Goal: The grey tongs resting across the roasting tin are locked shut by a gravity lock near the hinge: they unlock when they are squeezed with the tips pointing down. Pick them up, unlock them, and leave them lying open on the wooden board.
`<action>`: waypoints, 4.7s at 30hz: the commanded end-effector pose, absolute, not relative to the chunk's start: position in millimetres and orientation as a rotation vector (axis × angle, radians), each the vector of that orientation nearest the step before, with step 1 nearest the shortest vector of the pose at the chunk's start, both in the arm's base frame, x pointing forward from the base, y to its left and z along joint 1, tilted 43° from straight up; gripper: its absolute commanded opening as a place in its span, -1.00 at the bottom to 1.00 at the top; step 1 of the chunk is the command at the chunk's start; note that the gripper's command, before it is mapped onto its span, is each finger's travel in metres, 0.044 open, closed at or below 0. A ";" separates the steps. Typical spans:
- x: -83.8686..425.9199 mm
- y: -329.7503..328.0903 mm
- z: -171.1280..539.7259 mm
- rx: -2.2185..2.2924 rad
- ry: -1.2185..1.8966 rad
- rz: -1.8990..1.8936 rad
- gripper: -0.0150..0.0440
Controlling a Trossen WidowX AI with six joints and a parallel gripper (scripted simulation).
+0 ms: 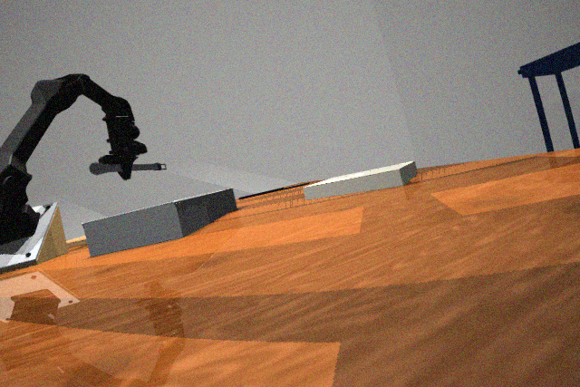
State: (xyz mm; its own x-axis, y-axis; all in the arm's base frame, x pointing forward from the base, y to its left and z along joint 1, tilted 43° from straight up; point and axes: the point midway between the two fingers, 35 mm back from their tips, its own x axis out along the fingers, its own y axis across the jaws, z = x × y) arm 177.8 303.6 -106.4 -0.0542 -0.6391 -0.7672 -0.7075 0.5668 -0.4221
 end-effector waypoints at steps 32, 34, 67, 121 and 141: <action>106.9 335.2 -152.4 -1.220 1.598 0.407 -1.00; 106.6 335.4 -153.7 -1.212 1.575 0.422 -1.00; 98.6 326.5 -156.0 -1.050 1.210 0.631 -1.00; 91.1 303.2 -134.2 -0.906 0.963 0.741 -1.00; 93.7 313.2 -144.3 -0.961 1.050 0.704 -1.00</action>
